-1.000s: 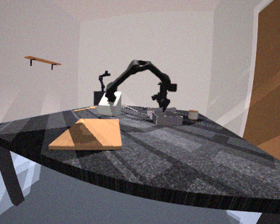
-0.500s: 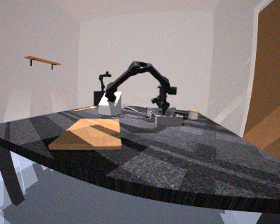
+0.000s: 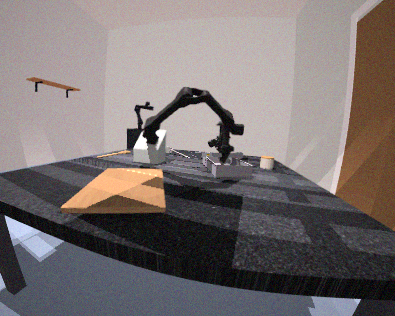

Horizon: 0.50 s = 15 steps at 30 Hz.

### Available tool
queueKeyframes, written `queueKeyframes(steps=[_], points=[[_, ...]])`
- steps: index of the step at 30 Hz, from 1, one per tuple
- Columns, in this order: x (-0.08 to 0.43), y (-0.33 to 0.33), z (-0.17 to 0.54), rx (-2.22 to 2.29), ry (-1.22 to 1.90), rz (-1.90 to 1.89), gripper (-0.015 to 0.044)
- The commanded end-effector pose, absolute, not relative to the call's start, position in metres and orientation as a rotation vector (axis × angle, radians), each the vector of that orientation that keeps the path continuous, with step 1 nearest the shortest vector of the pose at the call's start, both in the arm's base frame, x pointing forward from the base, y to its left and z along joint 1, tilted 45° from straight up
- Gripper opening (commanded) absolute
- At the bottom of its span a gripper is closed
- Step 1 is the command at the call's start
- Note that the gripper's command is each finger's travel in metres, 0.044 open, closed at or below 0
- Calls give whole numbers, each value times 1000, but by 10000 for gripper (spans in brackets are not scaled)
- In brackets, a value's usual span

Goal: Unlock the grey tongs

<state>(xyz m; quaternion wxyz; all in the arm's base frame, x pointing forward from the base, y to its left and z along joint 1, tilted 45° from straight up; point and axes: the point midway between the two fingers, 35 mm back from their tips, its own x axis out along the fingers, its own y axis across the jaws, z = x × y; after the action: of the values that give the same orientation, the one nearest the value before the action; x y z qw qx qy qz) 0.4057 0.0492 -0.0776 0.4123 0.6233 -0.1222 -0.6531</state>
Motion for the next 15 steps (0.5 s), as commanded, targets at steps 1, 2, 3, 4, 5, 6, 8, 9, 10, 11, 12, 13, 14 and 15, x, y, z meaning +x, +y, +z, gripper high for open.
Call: queueKeyframes(steps=[1, 2, 3, 4, 5, 6, 8, 9, 10, 11, 12, 13, 14, 15], points=[[406, 49, -77, 1569, -308, -1643, 118], [406, 49, -77, 1569, -308, -1643, 112], [406, 49, -77, 1569, -308, -1643, 105], [406, 49, -77, 1569, -308, -1643, 98], [406, 49, -77, 1569, -308, -1643, 92], [406, 49, -77, 1569, -308, -1643, 85], [406, 49, -77, 1569, -308, -1643, 72], [406, 49, -77, 1569, -308, -1643, 65], [406, 49, -77, 1569, -308, -1643, 58], [406, 49, -77, 1569, -308, -1643, 52], [406, 49, -77, 1569, -308, -1643, 45], [406, 49, -77, 1569, -308, -1643, 38], [406, 49, -77, 1569, -308, -1643, 32], [406, 49, -77, 1569, -308, -1643, 25]])
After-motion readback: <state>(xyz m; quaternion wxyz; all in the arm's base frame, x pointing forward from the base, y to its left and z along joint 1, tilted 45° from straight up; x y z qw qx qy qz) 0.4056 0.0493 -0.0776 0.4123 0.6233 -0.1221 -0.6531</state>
